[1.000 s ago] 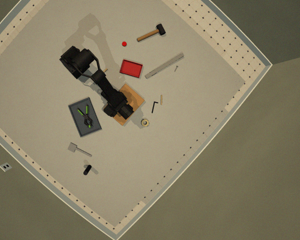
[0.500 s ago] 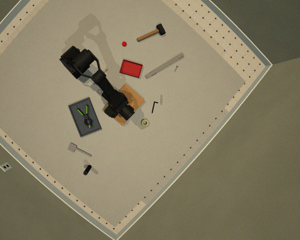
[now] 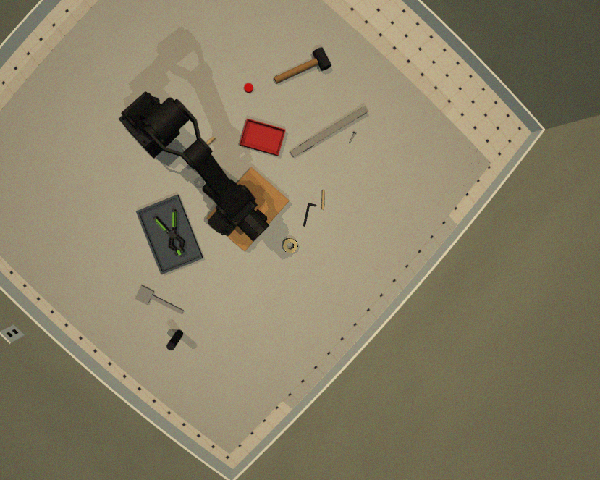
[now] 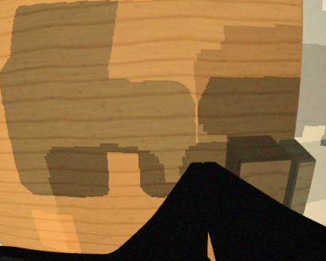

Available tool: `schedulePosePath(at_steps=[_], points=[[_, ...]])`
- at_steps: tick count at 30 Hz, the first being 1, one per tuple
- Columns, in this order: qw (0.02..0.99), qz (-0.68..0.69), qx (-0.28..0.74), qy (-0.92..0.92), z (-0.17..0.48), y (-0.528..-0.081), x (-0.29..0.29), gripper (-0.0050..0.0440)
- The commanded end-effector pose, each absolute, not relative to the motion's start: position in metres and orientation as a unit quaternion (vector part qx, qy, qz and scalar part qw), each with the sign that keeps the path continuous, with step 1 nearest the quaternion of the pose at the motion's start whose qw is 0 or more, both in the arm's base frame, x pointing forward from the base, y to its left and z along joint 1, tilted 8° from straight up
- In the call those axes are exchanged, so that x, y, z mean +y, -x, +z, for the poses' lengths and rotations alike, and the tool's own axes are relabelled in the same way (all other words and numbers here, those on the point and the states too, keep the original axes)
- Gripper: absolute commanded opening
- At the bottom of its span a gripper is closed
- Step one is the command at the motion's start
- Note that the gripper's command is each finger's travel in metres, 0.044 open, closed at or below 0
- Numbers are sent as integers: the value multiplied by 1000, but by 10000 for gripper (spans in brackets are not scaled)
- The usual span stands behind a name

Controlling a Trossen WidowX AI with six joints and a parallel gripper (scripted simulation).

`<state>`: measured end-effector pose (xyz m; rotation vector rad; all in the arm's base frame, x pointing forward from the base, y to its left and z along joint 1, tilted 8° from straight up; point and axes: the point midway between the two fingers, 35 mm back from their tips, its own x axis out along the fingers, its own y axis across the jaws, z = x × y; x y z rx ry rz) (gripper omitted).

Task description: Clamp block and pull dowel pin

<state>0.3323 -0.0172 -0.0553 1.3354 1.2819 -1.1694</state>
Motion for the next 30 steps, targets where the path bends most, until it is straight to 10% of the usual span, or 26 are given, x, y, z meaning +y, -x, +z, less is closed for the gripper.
schedulePosePath(at_steps=[1, 30], points=[[462, -471, 517, -545, -43, -336, -19, 0], [458, -474, 521, -542, -3, -337, -17, 0]])
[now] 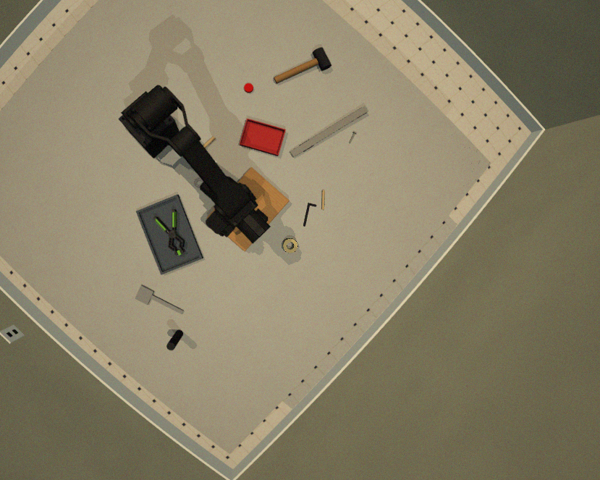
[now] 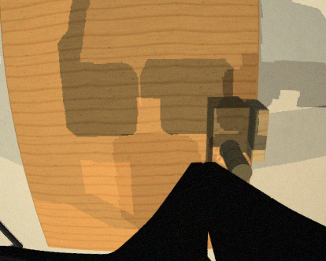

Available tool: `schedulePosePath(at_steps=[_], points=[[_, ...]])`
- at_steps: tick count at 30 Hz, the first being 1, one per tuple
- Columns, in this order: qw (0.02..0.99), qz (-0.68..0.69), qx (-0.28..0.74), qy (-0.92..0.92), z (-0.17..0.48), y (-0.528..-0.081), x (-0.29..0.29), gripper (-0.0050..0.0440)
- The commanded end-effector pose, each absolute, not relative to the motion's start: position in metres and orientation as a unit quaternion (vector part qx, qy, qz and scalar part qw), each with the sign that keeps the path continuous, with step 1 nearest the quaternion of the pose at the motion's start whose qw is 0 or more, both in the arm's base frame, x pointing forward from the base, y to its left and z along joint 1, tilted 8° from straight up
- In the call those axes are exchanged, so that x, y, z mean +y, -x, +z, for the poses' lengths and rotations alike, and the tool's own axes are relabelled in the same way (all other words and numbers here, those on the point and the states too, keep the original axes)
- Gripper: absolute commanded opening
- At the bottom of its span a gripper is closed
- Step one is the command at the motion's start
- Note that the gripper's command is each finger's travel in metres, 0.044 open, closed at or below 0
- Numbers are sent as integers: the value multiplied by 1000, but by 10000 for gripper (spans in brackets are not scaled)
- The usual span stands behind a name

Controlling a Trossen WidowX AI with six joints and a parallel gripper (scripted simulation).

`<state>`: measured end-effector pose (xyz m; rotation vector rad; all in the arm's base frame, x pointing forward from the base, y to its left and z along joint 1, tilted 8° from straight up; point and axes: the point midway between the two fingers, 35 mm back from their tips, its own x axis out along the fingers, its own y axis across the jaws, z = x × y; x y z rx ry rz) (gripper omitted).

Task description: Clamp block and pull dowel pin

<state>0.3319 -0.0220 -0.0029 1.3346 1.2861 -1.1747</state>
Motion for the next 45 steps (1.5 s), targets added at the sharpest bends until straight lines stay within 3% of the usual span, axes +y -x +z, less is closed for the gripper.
schedulePosePath(at_steps=[1, 45], points=[[459, -473, 520, -543, -3, -339, -15, 0], [461, -471, 519, -544, -25, -345, -7, 0]])
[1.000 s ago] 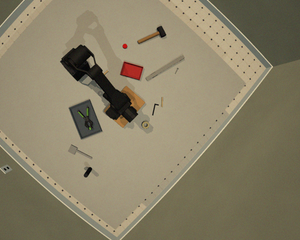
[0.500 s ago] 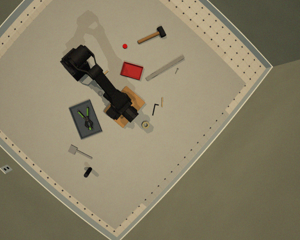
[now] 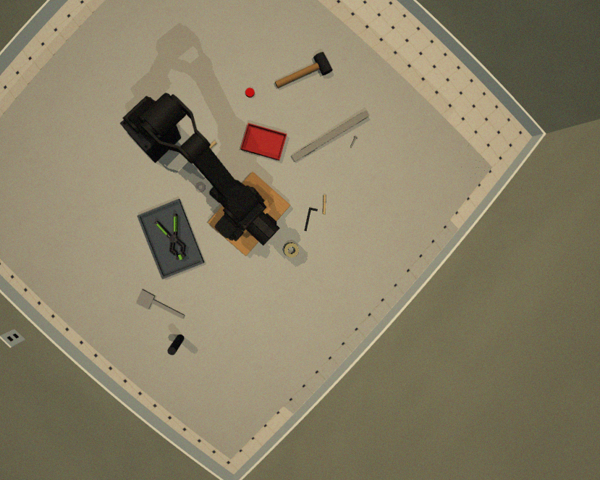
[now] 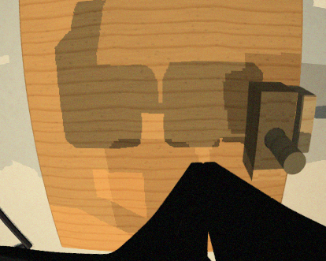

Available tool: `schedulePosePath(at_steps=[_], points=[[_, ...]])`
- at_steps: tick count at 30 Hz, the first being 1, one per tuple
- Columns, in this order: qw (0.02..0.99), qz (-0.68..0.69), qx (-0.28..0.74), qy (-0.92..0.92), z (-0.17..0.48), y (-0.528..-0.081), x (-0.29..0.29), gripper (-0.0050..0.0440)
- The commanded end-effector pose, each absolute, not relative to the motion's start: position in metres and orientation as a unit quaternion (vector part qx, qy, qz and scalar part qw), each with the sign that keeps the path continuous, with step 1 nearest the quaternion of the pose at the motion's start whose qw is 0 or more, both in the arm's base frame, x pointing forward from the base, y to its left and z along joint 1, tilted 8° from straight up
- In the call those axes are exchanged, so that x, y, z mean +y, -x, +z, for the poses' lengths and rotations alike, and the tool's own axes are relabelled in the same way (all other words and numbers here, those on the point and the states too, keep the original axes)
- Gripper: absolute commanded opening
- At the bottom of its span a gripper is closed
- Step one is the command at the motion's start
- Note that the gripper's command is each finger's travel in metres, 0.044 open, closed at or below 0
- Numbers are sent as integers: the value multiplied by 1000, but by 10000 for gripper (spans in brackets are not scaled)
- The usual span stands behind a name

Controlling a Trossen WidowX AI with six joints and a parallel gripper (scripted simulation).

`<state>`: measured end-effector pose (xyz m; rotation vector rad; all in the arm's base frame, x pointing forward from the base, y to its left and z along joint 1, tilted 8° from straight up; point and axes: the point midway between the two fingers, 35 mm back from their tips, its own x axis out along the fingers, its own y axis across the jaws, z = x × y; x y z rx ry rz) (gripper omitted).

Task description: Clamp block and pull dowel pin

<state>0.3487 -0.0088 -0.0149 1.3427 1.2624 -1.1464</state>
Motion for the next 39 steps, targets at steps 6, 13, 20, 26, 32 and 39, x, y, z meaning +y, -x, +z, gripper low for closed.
schedulePosePath(at_steps=[6, 13, 20, 26, 32, 39], points=[[461, -471, 519, -544, -31, -345, -6, 0], [461, -471, 519, -544, -42, -345, -5, 0], [461, -471, 519, -544, -52, -345, -4, 0], [461, -471, 519, -544, -60, -345, -2, 0], [461, -471, 519, -544, -62, -344, -2, 0], [461, -471, 519, -544, -57, -334, -3, 0]])
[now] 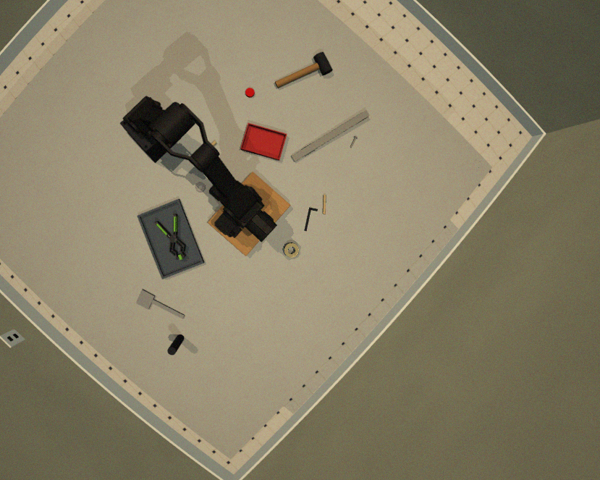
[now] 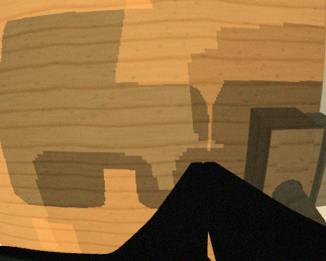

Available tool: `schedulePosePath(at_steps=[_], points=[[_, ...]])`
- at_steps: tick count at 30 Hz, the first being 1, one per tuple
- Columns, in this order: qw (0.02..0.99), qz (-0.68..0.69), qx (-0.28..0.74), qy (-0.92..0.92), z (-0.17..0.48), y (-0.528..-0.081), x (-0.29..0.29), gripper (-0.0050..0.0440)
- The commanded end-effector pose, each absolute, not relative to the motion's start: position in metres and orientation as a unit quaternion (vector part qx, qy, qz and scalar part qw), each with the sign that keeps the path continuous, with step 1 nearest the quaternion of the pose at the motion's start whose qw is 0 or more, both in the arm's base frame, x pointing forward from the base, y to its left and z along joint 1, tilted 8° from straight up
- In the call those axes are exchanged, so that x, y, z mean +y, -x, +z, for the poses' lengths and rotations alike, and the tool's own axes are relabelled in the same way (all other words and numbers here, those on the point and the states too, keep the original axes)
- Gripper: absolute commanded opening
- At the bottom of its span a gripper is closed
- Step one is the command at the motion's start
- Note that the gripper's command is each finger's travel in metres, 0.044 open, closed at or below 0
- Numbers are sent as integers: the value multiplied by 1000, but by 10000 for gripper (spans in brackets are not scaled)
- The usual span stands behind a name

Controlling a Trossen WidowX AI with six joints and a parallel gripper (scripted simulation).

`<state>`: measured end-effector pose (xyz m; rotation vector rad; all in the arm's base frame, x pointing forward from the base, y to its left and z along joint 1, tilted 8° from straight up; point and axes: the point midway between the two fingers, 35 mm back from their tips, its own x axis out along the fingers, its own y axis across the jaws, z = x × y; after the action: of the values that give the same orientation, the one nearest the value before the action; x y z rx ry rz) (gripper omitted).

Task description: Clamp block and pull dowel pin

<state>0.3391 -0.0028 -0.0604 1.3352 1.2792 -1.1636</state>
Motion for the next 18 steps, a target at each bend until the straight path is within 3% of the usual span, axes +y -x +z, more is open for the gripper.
schedulePosePath(at_steps=[1, 7, 18], points=[[461, -471, 519, -544, -57, -331, -3, 0], [461, -471, 519, -544, -57, -315, -2, 0], [462, -471, 517, -545, -56, -336, -3, 0]])
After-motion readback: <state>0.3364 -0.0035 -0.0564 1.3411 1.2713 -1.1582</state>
